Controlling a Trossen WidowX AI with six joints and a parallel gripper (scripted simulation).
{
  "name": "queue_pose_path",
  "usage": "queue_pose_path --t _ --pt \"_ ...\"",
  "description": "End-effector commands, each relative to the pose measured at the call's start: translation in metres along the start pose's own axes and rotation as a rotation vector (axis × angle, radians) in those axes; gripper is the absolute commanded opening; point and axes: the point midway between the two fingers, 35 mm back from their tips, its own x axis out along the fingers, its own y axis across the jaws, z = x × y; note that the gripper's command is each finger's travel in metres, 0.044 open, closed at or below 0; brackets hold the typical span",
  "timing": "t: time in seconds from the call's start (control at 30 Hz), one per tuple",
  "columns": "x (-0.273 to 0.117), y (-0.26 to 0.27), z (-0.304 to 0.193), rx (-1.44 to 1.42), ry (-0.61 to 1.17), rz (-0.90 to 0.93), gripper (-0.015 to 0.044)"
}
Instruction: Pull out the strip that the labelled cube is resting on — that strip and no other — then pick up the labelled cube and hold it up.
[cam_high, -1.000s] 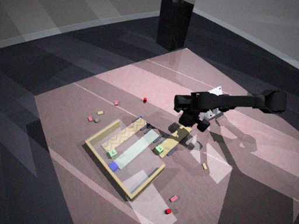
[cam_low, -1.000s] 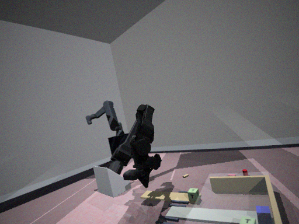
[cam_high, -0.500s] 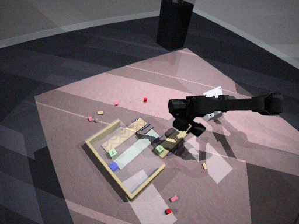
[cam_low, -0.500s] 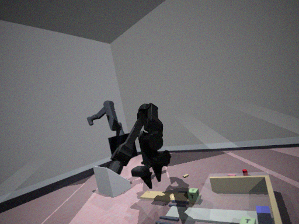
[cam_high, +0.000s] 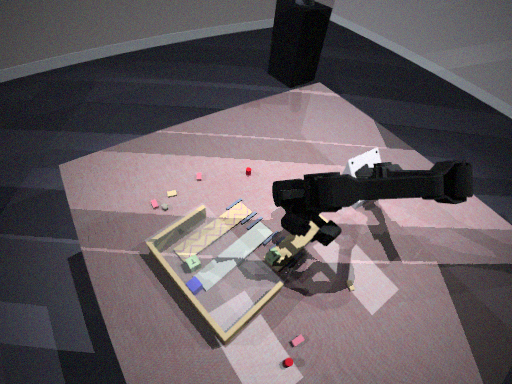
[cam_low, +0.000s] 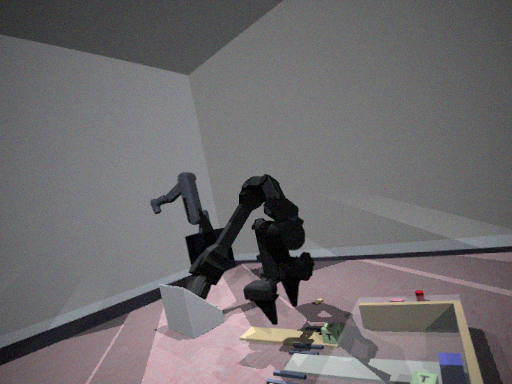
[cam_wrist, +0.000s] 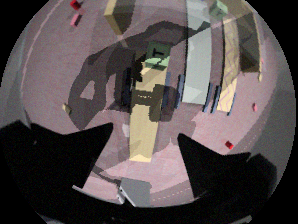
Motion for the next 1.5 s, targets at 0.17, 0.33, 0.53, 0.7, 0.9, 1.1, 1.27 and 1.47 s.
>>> queue_pose_path --t 0.17,0.33,0.53,0.7,0.9,1.1,1.27,1.47 --pt "-0.004 0.000 0.034 0.006 -0.002 0.005 0.0440" --pt "-0.006 0.001 0.053 0.005 -0.003 0.005 0.0440" --pt "-0.009 0.002 0.075 0.004 -0.004 0.005 0.0440" --pt "-0.011 0.003 0.095 0.003 -0.005 0.005 0.0440" --pt "-0.009 0.003 0.102 0.002 -0.006 0.005 0.0361" --pt "0.001 0.003 0.103 0.002 -0.006 0.005 0.0250" --pt "0.009 0.003 0.103 0.002 -0.006 0.005 0.0250" --pt "0.019 0.003 0.103 0.002 -0.006 0.006 0.0250"
